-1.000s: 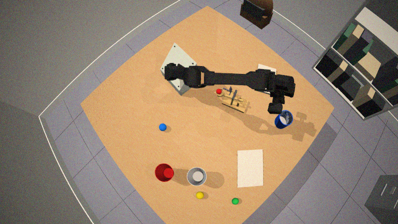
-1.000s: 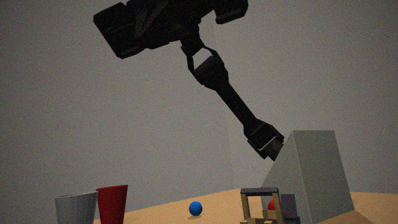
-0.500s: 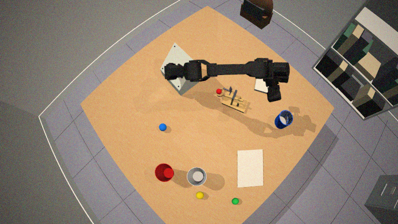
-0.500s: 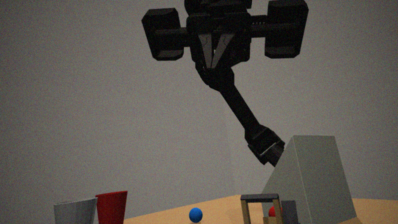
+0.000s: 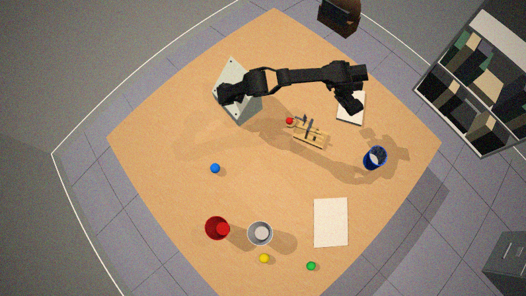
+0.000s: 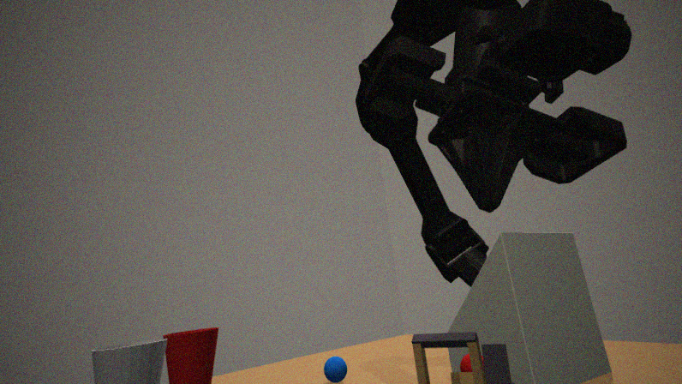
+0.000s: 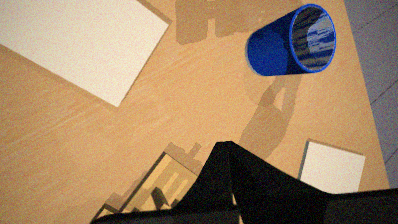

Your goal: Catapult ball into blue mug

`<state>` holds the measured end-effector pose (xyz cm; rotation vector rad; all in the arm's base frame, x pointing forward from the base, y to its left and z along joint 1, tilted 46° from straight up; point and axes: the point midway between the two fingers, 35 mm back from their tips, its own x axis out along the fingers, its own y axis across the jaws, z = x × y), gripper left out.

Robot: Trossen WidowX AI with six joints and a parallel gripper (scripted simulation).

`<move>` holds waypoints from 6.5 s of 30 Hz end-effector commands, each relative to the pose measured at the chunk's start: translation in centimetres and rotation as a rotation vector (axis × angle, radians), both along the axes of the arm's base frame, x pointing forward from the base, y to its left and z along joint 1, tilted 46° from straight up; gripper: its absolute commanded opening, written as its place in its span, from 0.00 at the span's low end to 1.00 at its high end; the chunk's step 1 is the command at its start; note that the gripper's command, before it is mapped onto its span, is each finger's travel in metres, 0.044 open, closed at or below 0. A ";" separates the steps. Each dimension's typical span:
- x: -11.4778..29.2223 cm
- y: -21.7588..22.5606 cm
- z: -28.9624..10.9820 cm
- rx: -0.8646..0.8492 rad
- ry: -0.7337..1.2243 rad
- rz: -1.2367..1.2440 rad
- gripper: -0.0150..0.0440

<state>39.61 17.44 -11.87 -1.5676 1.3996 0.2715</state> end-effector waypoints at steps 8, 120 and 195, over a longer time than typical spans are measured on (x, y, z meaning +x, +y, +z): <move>-5.9 -1.7 -1.5 -0.219 0.225 0.162 0.25; -21.1 -17.4 -7.1 -0.976 0.932 0.670 0.25; 3.9 1.6 -0.2 0.128 -0.110 -0.103 1.00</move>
